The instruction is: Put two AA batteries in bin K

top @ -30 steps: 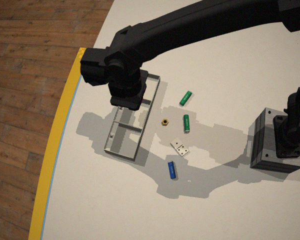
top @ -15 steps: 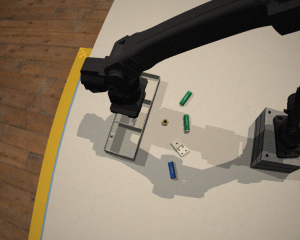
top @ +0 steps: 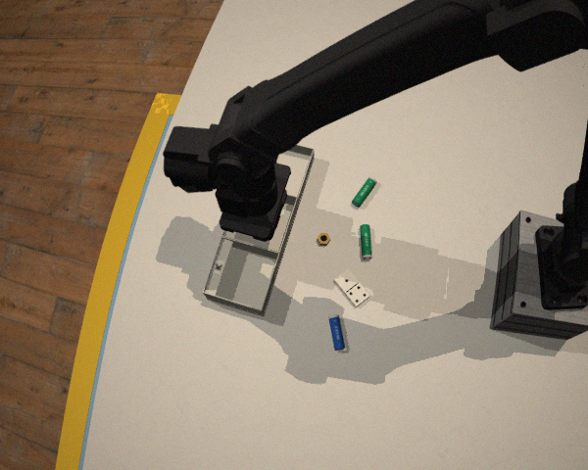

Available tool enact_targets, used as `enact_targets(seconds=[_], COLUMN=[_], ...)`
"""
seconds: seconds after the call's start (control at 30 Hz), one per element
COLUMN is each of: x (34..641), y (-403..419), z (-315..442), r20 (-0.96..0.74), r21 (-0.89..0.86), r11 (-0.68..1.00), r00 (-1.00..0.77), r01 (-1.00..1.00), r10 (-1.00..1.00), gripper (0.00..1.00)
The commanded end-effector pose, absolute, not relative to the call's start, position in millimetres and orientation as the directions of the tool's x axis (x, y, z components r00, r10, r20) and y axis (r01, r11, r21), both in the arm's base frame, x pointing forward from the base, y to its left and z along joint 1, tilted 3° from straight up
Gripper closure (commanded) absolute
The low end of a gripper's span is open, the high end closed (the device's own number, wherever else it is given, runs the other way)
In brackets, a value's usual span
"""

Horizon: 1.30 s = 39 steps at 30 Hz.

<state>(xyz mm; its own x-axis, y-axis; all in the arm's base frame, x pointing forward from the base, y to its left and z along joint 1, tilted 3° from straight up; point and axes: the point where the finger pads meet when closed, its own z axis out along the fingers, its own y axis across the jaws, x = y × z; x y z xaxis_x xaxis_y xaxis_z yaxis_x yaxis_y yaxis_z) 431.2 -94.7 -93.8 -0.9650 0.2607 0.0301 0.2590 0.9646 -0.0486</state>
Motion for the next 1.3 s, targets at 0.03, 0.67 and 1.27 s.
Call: enact_targets(seconds=[0.03,0.67,1.27], x=[448.7,459.2,450.0], y=[-99.3,-107.4,-100.8], z=[-81.8,-74.9,-79.9], r20=[-0.016,-0.039,-0.016], r21=[-0.046,-0.045,-0.046], r11=[0.964,0.964,0.964], r00=[-0.965,-0.964,-0.965], r01=[0.261,0.264,0.261], r10=[0.261,0.262,0.261], gripper=[0.92,0.92,0.92])
